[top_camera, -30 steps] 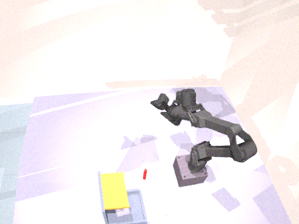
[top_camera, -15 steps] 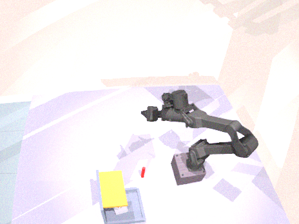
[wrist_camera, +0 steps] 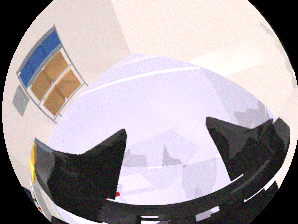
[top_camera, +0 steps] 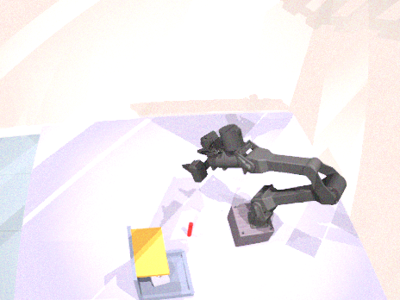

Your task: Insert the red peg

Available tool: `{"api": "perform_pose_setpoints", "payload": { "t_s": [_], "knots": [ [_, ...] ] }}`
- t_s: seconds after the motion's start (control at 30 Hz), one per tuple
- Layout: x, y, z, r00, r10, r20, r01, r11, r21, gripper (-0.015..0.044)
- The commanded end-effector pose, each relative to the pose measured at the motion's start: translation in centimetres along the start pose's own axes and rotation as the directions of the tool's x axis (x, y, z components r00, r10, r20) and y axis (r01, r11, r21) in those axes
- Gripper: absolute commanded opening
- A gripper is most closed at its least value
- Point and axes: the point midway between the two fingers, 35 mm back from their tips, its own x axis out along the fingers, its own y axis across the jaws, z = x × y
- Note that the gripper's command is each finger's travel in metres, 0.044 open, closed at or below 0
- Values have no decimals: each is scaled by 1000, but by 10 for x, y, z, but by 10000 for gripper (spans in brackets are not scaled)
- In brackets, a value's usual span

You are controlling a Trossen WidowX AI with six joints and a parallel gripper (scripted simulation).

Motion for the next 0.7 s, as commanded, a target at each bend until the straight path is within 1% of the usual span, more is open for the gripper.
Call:
{"api": "perform_pose_setpoints", "payload": {
  "t_s": [0.0,0.17,0.33,0.5,0.67],
  "knots": [
    [1,8,-4,1000,11,-18,-14,991,-132,440],
    [2,20,-9,999,29,-38,-39,951,-308,440],
    [3,31,-14,997,45,-59,-67,877,-475,440],
    [3,41,-19,995,59,-79,-96,773,-627,440],
    [2,52,-24,993,73,-98,-122,641,-758,440]
  ]
}}
